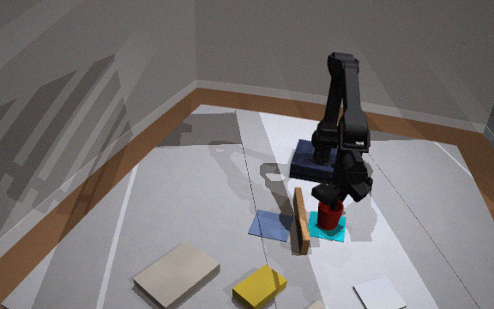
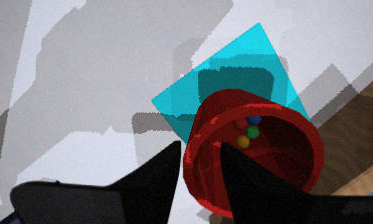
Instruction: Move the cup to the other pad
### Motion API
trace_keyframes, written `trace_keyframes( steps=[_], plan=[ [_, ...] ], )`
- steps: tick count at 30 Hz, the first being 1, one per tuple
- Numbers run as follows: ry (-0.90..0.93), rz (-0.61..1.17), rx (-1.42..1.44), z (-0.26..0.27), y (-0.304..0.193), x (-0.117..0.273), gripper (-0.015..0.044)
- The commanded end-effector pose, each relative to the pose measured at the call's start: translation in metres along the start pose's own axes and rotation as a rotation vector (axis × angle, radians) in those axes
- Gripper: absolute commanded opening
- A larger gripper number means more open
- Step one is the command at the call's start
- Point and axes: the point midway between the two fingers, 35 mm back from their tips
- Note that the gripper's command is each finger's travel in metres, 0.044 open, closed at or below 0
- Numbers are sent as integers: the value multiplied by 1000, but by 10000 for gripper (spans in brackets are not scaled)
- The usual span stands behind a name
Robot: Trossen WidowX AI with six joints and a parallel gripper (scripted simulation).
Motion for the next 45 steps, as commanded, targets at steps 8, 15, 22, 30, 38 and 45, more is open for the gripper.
trace_keyframes(
  steps=[8, 15, 22, 30, 38, 45],
  plan=[
    [-3, -9, 0, -1, 1, 18, 128],
    [-2, -9, -1, -1, 1, 29, 128],
    [-2, -10, -2, -1, -1, 40, 128],
    [-1, -1, -5, -1, -2, 39, 233],
    [-1, -2, -5, -1, -2, 44, 440],
    [-1, -5, -4, -2, -1, 70, 440]
  ],
)
Point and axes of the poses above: the point midway between the two fingers, 35 mm back from their tips, its own x axis back along the fingers, its own z axis across the jaws, y = z × x, and after that the axes turned 7 degrees about -x, right-handed
